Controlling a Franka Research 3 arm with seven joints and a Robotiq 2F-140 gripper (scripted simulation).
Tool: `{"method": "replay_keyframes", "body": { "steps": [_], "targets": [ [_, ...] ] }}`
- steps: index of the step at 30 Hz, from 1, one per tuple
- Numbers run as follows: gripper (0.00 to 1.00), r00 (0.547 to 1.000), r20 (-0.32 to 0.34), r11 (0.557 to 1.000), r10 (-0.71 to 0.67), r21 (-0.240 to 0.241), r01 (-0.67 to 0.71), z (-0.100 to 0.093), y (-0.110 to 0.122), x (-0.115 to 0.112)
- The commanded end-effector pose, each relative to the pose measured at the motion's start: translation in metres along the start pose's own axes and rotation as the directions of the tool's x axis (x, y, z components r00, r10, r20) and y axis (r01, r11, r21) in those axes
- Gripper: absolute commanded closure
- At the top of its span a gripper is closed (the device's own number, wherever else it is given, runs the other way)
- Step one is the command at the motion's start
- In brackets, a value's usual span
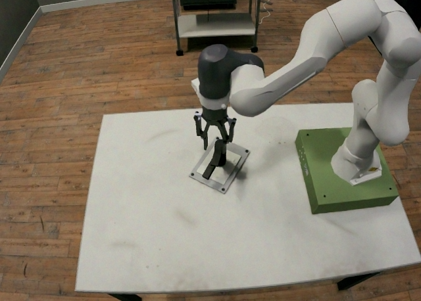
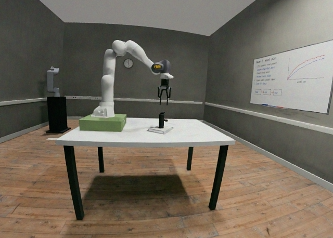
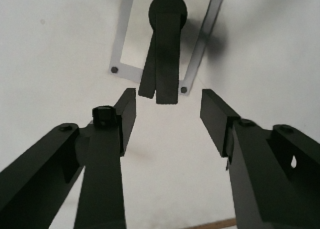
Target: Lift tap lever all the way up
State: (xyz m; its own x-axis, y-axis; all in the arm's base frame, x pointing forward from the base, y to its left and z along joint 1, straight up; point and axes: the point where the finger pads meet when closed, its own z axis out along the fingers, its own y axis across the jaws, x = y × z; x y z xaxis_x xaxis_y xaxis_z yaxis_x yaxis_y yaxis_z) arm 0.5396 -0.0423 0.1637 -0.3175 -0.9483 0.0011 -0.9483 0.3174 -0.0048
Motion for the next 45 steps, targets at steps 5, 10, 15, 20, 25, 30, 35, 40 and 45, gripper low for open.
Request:
{"method": "replay_keyframes", "body": {
  "steps": [5, 10, 15, 20, 25, 30, 35, 40, 45],
  "targets": [
    [0.55, 1.0, 0.003, 1.0, -0.005, 0.0, 0.005, 0.001, 0.001, -0.002],
    [0.55, 1.0, 0.004, 1.0, -0.006, -0.001, 0.006, 0.003, 0.001, -0.002],
    [0.55, 1.0, 0.005, 1.0, -0.007, -0.003, 0.007, 0.007, 0.001, -0.002],
    [0.55, 1.0, 0.005, 1.0, -0.007, -0.003, 0.007, 0.011, 0.001, -0.002],
    [0.55, 1.0, 0.005, 1.0, -0.007, -0.003, 0.007, 0.019, 0.001, -0.002],
    [0.55, 1.0, 0.005, 1.0, -0.007, -0.003, 0.007, 0.028, 0.001, -0.002],
    [0.55, 1.0, 0.005, 1.0, -0.007, -0.003, 0.007, 0.034, 0.001, -0.003],
    [0.55, 1.0, 0.005, 1.0, -0.007, -0.003, 0.007, 0.042, 0.001, -0.003],
    [0.55, 1.0, 0.005, 1.0, -0.007, -0.003, 0.007, 0.049, 0.001, -0.003]
  ]
}}
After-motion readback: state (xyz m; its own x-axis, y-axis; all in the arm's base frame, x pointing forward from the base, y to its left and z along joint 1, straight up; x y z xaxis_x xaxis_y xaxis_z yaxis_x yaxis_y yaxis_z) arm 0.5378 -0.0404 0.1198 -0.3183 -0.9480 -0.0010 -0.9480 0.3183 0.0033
